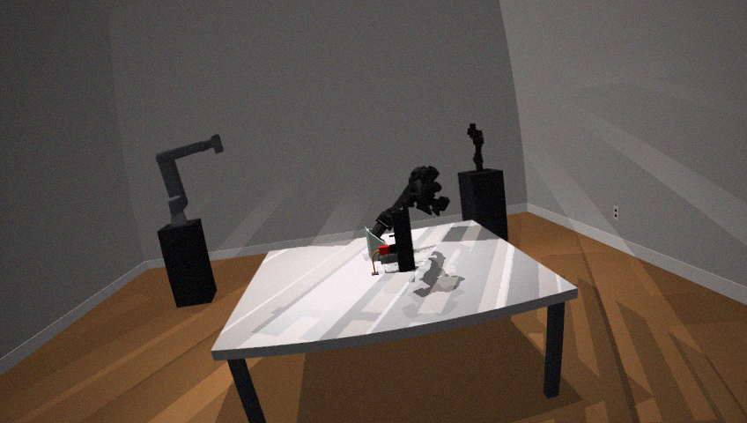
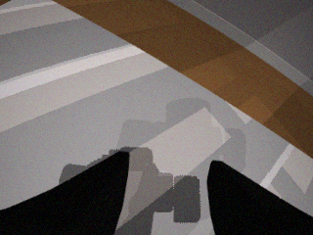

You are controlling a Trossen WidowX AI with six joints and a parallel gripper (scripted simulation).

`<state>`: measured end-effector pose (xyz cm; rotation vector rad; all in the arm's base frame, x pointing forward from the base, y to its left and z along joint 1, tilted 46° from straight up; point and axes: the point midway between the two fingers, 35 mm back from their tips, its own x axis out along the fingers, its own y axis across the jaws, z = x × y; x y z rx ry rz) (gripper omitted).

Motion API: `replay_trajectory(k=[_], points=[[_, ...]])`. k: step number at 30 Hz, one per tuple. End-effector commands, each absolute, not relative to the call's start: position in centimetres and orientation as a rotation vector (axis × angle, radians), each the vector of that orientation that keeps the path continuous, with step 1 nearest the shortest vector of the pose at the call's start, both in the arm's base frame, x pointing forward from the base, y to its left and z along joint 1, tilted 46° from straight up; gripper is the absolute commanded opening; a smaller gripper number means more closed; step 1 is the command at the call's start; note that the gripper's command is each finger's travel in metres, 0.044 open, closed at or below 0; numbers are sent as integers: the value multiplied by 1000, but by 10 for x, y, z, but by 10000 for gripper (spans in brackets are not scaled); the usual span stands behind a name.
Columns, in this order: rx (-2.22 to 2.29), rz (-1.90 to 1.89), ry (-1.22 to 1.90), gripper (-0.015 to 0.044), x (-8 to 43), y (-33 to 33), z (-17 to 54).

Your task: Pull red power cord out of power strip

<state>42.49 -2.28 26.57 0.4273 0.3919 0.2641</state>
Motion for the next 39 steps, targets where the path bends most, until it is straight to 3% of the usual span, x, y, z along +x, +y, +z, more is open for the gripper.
replay_trajectory(k=[1,7,20,24,39], points=[[572,156,535,160,426,-56,226],[867,-110,773,160,403,-113,151],[1701,-645,1466,160,295,-105,14],[1910,-828,1653,160,266,-93,-1],[1921,-838,1662,160,265,-86,5]])
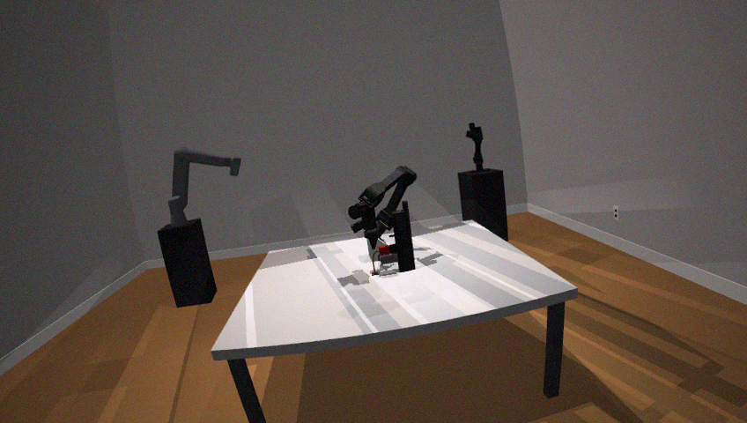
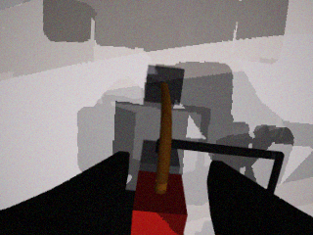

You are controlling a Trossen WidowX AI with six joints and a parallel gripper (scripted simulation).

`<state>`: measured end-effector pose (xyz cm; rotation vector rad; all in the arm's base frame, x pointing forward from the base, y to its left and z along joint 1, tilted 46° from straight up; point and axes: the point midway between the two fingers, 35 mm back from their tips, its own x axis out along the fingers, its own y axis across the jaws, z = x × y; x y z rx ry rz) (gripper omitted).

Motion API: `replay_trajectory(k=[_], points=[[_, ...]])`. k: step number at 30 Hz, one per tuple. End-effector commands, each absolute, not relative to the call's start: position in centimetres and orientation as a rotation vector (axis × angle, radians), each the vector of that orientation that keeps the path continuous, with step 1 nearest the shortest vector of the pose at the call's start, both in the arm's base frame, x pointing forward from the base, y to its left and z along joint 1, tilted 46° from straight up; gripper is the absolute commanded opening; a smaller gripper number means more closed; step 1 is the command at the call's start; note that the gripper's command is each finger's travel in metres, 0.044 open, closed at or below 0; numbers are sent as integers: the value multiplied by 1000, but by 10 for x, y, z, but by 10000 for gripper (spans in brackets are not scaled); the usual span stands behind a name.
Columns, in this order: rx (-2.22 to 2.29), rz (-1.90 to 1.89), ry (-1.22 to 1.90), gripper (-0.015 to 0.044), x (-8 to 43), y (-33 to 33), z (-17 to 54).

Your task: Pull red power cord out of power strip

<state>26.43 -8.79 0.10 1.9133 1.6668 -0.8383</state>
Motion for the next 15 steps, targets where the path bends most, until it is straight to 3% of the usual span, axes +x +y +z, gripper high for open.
replay_trajectory(k=[1,15], points=[[1921,-838,1662,160,266,-84,6],[1922,-837,1664,160,269,-68,22]])
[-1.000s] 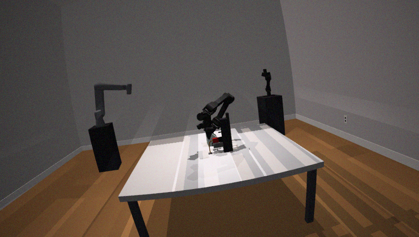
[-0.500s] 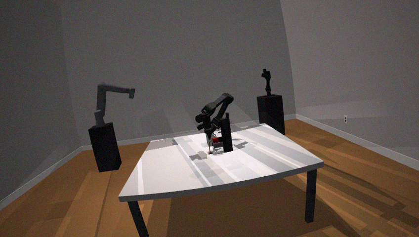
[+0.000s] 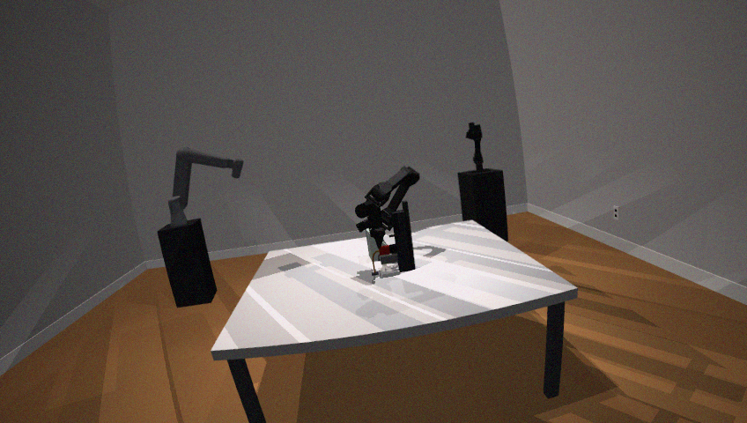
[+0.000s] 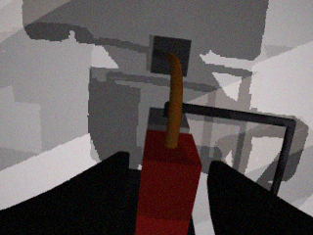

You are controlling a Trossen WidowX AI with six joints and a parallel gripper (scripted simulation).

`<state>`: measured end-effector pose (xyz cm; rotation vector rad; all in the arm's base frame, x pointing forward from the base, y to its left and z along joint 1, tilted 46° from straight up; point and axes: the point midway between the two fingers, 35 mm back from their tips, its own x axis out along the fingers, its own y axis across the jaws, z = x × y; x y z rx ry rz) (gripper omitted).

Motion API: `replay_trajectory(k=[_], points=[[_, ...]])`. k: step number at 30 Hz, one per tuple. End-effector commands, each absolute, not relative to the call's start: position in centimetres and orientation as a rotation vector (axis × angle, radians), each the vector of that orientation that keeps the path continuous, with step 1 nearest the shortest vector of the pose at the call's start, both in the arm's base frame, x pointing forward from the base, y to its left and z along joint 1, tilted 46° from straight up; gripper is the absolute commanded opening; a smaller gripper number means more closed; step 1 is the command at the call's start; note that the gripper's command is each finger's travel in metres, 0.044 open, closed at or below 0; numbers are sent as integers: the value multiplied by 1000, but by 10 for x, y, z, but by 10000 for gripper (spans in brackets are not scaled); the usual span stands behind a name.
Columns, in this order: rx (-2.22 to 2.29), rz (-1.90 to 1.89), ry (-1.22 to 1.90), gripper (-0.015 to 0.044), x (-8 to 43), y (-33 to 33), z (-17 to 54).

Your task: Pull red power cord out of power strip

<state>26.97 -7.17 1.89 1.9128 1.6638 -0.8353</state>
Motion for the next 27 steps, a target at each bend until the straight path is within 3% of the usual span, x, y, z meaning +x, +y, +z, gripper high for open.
replay_trajectory(k=[1,17,20,27], points=[[1922,-837,1664,160,270,-67,24],[1922,-836,1664,160,271,-56,18],[1912,-832,1663,81,272,-58,20],[1912,-832,1663,35,272,-58,20]])
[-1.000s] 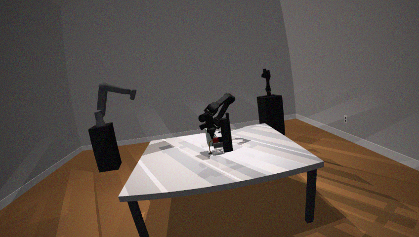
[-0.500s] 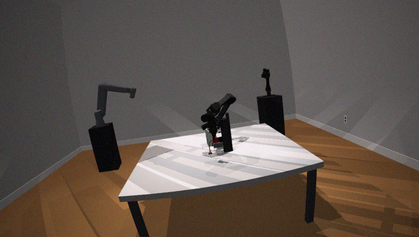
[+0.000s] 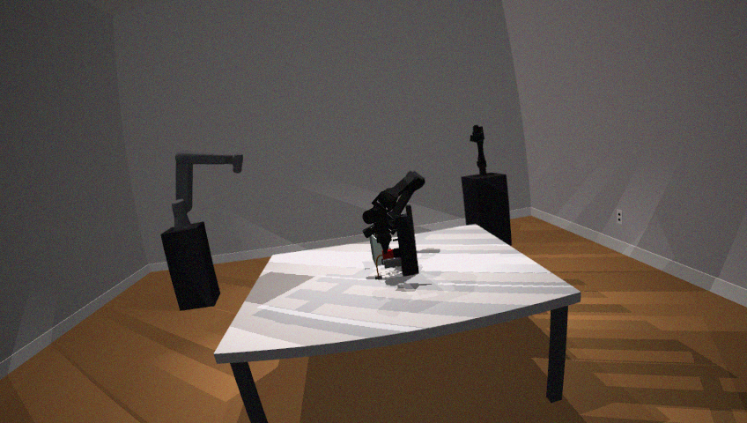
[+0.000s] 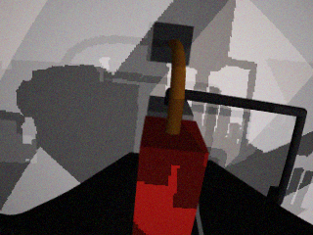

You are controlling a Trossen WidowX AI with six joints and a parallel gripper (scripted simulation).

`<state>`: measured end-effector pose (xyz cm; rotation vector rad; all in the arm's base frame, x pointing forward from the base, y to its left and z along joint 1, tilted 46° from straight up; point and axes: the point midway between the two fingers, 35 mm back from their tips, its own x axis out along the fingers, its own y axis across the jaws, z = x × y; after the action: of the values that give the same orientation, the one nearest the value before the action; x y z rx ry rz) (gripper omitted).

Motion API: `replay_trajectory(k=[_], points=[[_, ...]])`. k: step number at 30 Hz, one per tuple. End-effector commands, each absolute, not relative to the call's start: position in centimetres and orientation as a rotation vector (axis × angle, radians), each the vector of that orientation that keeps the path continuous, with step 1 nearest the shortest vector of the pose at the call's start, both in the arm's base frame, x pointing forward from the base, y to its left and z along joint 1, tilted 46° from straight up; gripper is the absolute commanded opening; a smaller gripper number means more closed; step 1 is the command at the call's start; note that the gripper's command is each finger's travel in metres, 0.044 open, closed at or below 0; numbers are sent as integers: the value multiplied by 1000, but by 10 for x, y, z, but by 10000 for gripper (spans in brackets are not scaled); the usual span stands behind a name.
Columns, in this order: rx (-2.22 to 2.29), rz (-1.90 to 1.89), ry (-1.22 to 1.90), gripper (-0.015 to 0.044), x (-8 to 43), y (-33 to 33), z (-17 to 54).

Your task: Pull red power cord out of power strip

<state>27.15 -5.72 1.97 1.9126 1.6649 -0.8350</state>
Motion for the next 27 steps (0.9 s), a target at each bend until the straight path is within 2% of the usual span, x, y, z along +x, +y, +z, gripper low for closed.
replay_trajectory(k=[1,3,27], points=[[1912,-832,1663,28,272,-58,20],[1912,-832,1663,0,272,-58,20],[1914,-839,1659,0,269,-86,-4]])
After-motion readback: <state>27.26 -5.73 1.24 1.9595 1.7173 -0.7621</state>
